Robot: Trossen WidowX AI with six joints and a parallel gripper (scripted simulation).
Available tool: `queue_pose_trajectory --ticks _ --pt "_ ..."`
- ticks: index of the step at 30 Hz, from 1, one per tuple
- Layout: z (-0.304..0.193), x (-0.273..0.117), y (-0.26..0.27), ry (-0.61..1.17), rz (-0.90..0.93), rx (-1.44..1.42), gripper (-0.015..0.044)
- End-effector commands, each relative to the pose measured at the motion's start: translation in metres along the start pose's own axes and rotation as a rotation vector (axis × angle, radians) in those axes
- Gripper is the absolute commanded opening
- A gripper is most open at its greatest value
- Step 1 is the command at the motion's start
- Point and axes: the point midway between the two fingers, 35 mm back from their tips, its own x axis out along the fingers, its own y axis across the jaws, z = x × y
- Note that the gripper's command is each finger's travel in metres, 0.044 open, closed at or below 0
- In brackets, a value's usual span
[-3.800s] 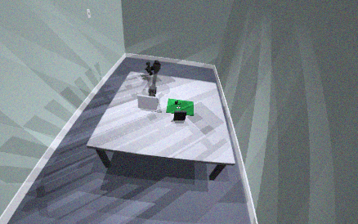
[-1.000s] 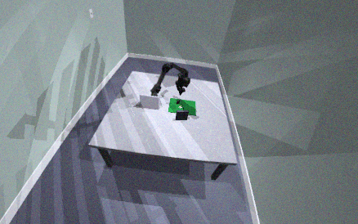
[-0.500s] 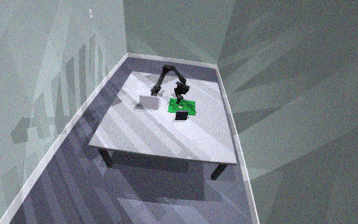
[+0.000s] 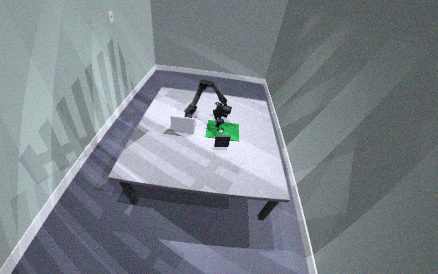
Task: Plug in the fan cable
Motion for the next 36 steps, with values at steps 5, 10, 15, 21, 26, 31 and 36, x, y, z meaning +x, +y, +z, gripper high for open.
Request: queue_pose_trajectory --ticks 5,10,15,21,26,31,36 --pt "-0.001 0.014 0.001 -0.001 0.005 0.008 0.044" --pt "-0.002 0.022 0.001 -0.002 0.006 0.008 0.044" --pt "-0.002 0.03 0.002 -0.002 0.008 0.007 0.044" --pt "-0.002 0.029 0.001 0.0 0.004 -0.002 0.0387" --pt "-0.002 0.029 0.001 0.0 0.004 -0.002 0.0256" --pt "-0.002 0.029 0.001 0.0 0.004 -0.002 0.0125" --pt "-0.002 0.029 0.001 0.0 0.004 -0.002 0.0"
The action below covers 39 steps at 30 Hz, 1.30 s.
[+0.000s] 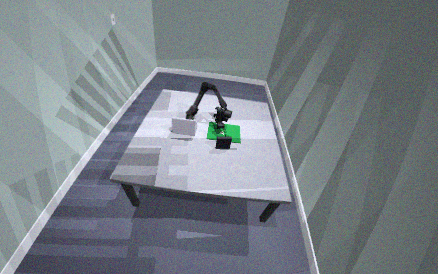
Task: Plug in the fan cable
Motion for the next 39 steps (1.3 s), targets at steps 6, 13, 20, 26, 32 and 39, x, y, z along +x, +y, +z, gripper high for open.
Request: queue_pose_trajectory --ticks 6,13,20,26,32,39 --pt "0.001 -0.025 -0.001 0.0 -0.001 0.003 0.0" --pt "0.0 -0.049 -0.002 -0.001 0.002 0.007 0.0" --pt "0.002 -0.049 -0.005 -0.001 0.001 0.197 0.0" --pt "0.003 -0.05 -0.009 -0.001 0.001 0.405 0.0" --pt "0.005 -0.05 -0.012 -0.001 0.001 0.613 0.0" --pt "0.007 -0.05 -0.017 -0.001 0.001 0.855 0.0"
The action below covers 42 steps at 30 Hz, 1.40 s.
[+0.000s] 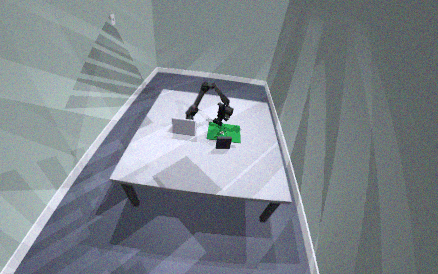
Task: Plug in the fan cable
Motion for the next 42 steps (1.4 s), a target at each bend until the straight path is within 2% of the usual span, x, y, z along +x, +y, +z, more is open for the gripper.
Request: queue_pose_trajectory --ticks 1,42 --pt "0.004 -0.001 -0.002 -0.001 -0.004 0.153 0.0" --pt "0.029 -0.001 -0.016 -0.005 -0.002 1.572 0.0"
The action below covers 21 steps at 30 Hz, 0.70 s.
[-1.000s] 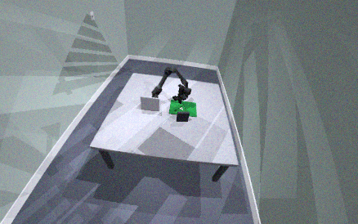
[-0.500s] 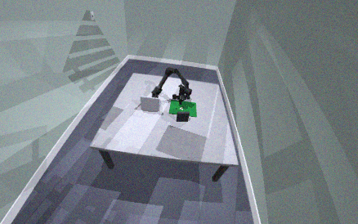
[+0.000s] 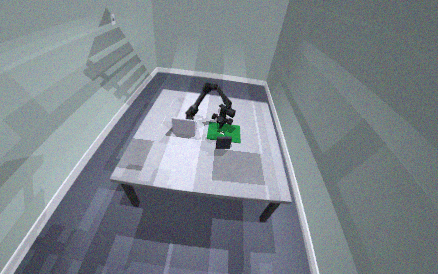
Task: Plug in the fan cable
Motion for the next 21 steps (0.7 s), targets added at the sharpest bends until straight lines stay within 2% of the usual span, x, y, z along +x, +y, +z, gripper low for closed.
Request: queue_pose_trajectory --ticks 1,21 --pt "0.003 0.0 0.004 -0.004 0.002 0.152 0.0" --pt "0.012 0.0 0.015 -0.003 0.004 0.844 0.0"
